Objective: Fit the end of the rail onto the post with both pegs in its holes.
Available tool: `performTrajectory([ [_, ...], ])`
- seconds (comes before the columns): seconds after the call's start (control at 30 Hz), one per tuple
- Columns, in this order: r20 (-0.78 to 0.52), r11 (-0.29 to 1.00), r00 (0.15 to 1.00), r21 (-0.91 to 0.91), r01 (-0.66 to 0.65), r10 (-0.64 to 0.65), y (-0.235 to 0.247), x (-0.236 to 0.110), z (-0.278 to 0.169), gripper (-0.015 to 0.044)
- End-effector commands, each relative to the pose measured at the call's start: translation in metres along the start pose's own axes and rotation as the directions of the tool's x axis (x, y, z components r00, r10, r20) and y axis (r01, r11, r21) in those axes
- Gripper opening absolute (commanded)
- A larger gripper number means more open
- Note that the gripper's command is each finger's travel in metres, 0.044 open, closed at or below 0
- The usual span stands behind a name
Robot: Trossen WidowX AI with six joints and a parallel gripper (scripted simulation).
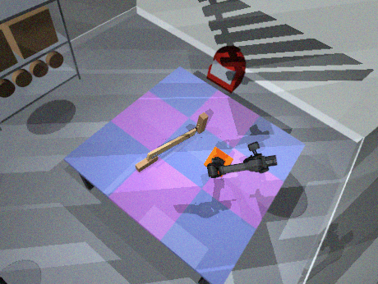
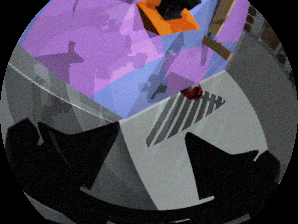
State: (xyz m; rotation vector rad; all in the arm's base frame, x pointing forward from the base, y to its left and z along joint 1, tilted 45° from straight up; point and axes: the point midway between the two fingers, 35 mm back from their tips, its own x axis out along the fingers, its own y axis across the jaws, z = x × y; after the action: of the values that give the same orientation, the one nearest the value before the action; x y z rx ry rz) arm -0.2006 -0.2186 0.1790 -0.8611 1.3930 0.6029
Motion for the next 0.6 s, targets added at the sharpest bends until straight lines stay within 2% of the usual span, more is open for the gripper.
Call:
performTrajectory([
  [0.0, 0.001, 1.000, 1.000, -0.013, 0.001, -0.001, -0.001, 0.000, 0.000, 0.0426],
  [0.07, 0.009, 0.993, 1.000, -0.117, 0.011, -0.010, -0.010, 0.004, -0.002, 0.0440],
  [0.17, 0.039, 0.897, 0.999, -0.439, 0.051, -0.037, -0.038, 0.017, -0.007, 0.0440],
  [0.27, 0.079, 0.658, 0.995, -0.746, 0.101, -0.063, -0.071, 0.032, -0.008, 0.0440],
  [0.37, 0.124, 0.317, 0.989, -0.937, 0.143, -0.081, -0.107, 0.046, -0.005, 0.0440],
  [0.4, 0.136, 0.217, 0.987, -0.964, 0.151, -0.084, -0.116, 0.050, -0.003, 0.0440],
  [0.57, 0.177, -0.115, 0.980, -0.979, 0.166, -0.092, -0.146, 0.063, 0.005, 0.0440],
])
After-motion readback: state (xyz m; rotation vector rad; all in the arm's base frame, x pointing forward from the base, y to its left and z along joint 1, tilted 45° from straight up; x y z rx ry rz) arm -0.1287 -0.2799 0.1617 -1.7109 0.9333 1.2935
